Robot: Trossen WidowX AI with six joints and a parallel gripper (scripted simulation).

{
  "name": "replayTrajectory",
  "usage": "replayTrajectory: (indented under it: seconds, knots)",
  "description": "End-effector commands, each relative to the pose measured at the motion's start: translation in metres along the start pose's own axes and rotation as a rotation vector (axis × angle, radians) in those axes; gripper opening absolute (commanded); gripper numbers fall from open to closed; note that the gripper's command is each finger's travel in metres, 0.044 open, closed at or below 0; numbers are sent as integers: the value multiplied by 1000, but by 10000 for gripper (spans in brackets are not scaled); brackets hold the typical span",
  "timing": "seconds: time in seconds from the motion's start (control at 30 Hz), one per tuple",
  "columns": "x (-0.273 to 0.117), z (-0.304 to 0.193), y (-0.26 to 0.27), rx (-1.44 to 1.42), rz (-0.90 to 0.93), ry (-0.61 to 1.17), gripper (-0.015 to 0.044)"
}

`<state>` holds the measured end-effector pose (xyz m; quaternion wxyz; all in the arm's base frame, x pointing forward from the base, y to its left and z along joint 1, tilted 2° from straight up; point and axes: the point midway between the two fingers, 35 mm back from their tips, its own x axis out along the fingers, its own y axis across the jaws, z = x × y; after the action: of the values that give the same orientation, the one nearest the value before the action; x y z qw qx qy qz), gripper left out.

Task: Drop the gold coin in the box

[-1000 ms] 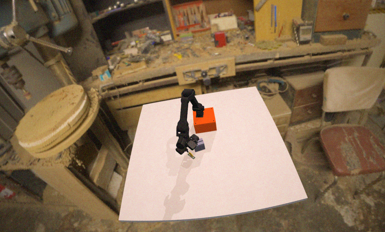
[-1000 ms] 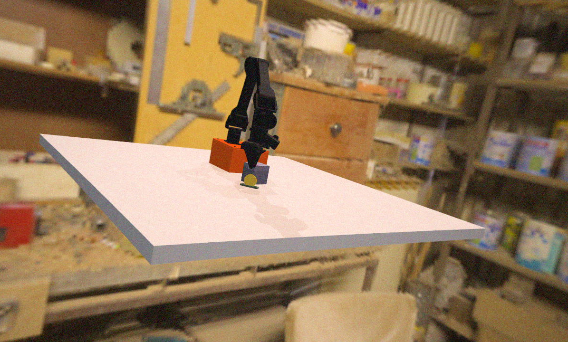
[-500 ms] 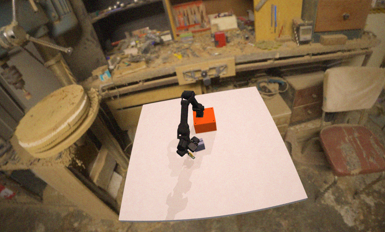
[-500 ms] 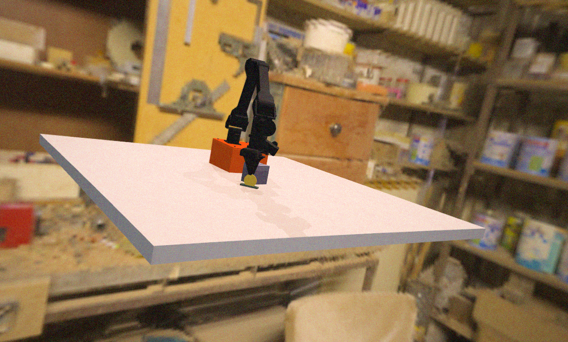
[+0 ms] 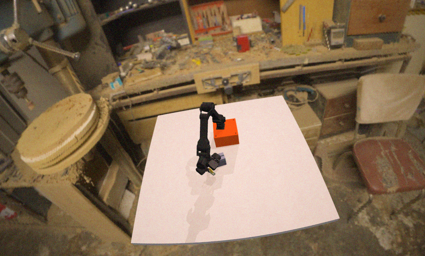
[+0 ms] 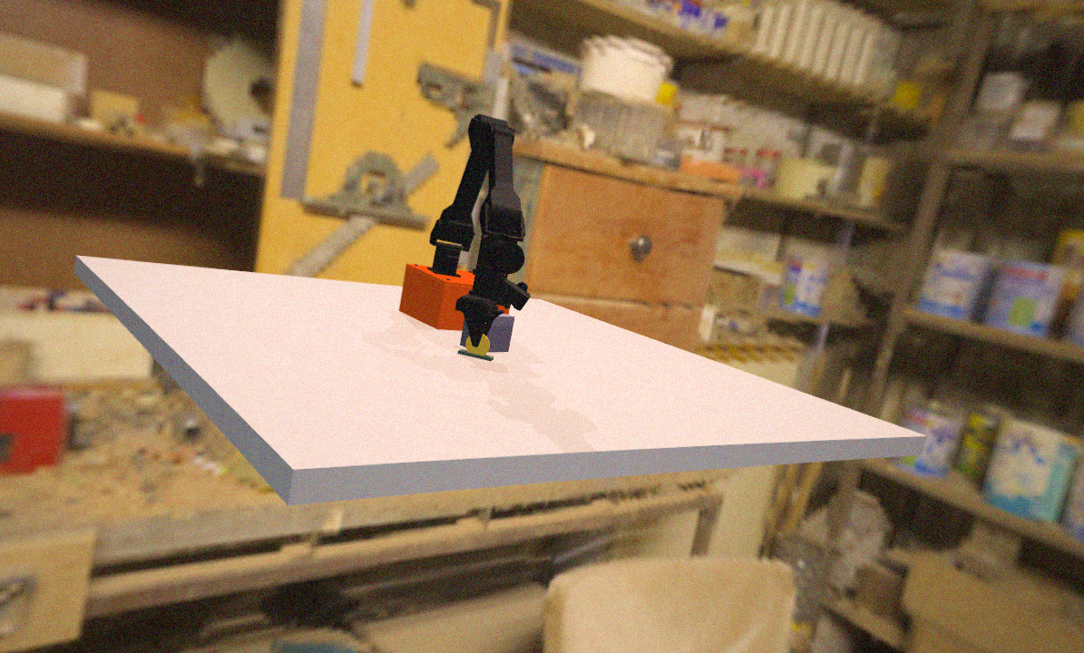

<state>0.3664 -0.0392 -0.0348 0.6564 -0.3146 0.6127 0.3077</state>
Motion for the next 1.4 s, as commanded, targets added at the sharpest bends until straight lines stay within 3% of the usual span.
replayTrajectory:
  seconds: [0.0,0.17,0.37,0.77,1.37]
  knots:
    - [8,-1,1,1,0,4,161]
    - [14,-1,1,0,0,4,161]
    - [14,-1,1,0,0,4,3]
    - [12,-1,1,0,0,4,0]
    - [-33,1,-2,0,0,4,0]
